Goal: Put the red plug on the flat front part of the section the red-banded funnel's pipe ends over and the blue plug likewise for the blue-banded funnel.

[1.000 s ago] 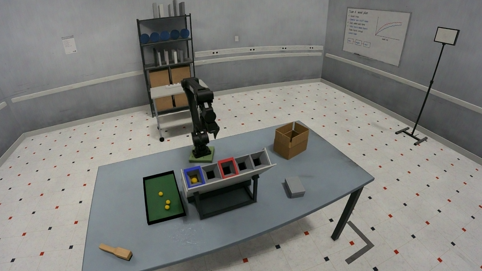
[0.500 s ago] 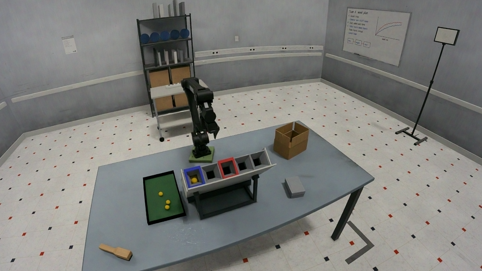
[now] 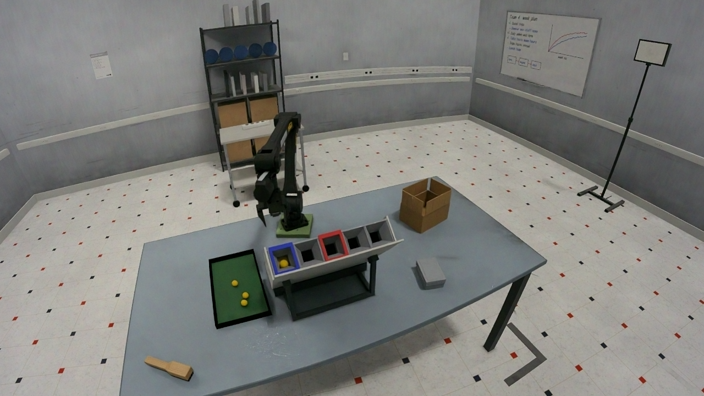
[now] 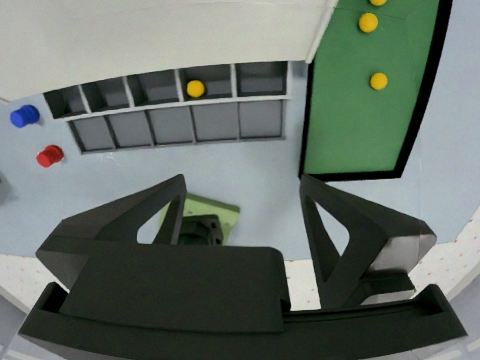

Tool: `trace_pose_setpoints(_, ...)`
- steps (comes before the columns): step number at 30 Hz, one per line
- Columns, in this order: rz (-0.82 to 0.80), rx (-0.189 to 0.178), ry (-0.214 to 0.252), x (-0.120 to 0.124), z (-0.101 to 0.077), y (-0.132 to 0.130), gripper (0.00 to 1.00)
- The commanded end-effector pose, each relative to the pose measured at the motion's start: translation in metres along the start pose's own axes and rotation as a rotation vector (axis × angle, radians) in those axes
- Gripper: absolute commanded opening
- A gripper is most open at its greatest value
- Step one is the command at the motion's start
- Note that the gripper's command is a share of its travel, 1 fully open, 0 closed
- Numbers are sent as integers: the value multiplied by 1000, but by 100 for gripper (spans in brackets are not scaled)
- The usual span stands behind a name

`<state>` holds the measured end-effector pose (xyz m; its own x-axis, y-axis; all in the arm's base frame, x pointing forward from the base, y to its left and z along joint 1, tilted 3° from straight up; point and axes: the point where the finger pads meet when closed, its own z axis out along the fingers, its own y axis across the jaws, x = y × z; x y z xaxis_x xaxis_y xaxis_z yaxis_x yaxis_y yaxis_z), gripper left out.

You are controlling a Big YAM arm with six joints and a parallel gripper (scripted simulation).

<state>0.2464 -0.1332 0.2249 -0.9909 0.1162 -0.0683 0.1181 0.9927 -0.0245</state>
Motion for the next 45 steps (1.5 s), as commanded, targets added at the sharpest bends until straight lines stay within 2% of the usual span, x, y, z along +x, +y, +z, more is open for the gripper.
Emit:
trace_pose_setpoints(1, -92, -11, -7, -6, 11, -11, 80)
trace_pose_setpoints(18, -62, -5, 12, -4, 33, -49, 80)
trace_pose_setpoints(33, -45, 6, -10, -40, 65, -182, 80)
trace_pose_setpoints(45, -57, 4, 5, -44, 72, -201, 80)
